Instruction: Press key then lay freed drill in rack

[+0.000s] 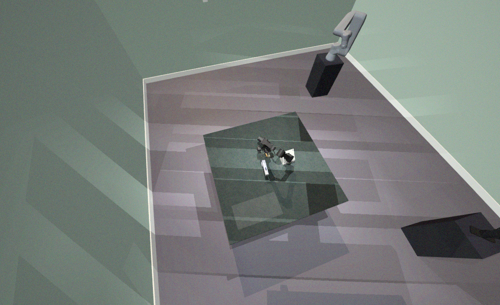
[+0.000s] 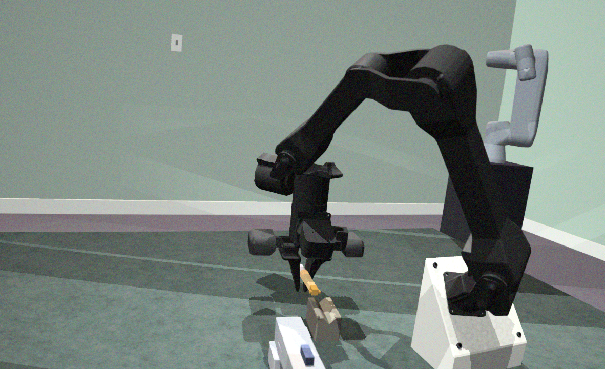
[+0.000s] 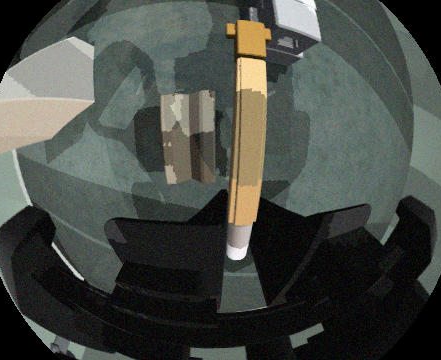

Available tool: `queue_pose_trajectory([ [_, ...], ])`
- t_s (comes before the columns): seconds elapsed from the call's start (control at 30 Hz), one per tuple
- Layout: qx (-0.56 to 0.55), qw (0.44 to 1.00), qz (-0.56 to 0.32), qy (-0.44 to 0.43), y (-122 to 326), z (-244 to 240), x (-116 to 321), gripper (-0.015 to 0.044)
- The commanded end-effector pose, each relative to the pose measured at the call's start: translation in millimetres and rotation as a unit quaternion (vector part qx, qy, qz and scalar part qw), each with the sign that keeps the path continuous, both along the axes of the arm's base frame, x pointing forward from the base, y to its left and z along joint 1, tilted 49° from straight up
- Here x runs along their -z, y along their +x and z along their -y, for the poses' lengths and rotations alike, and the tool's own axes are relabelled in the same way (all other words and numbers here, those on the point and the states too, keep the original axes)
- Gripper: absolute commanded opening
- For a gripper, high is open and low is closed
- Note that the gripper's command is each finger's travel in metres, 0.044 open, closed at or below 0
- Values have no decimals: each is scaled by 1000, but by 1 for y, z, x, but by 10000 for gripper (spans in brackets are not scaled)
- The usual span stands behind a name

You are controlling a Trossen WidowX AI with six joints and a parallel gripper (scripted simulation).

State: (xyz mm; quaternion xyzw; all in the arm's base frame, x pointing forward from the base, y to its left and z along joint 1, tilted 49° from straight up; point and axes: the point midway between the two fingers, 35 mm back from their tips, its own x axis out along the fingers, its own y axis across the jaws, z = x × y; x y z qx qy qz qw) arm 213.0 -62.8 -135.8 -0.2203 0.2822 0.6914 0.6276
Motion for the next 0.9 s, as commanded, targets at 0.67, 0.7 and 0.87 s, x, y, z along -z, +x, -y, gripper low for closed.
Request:
queue_pose_trajectory([
  [0.67,-1,1000,0,-3,-32,12,-1,0],
  [0.7,-1,1000,0,-3,-32,11,0,0],
  [0.87,-1,1000,0,-2,-32,3,8,0],
])
